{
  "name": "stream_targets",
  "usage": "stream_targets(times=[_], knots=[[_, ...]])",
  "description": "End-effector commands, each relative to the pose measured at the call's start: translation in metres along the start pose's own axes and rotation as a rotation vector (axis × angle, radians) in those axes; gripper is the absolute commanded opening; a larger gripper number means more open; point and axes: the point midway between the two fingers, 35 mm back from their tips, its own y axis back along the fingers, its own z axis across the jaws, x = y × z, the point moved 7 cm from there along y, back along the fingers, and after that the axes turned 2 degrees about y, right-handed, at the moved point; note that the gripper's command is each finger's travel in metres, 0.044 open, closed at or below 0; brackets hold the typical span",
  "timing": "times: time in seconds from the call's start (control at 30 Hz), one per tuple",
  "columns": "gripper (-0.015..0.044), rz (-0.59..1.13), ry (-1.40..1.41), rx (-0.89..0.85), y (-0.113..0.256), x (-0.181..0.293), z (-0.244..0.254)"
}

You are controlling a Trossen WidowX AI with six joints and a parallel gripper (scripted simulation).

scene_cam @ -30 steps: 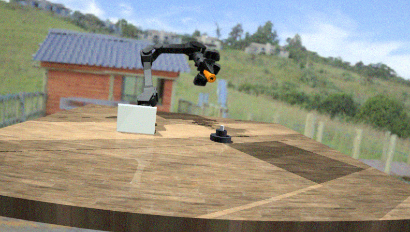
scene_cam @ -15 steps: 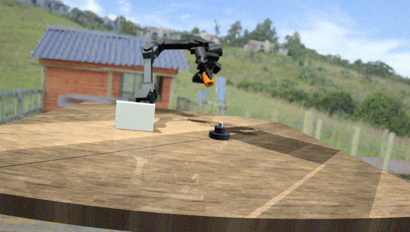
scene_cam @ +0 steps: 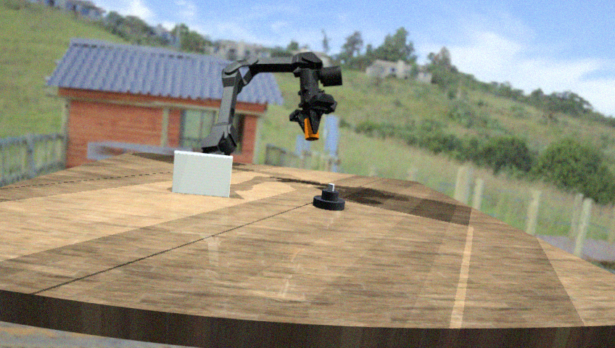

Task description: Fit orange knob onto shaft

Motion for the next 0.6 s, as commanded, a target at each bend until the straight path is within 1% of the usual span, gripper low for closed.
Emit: stream_targets(times=[0.0,0.33,0.57], knots=[[0.0000,-0.008,-0.003,-0.104,-0.009,0.001,-0.008],[0.0000,-0.020,-0.002,-0.359,-0.035,0.002,-0.025],[0.0000,-0.020,0.003,-0.357,-0.052,-0.001,-0.022]])
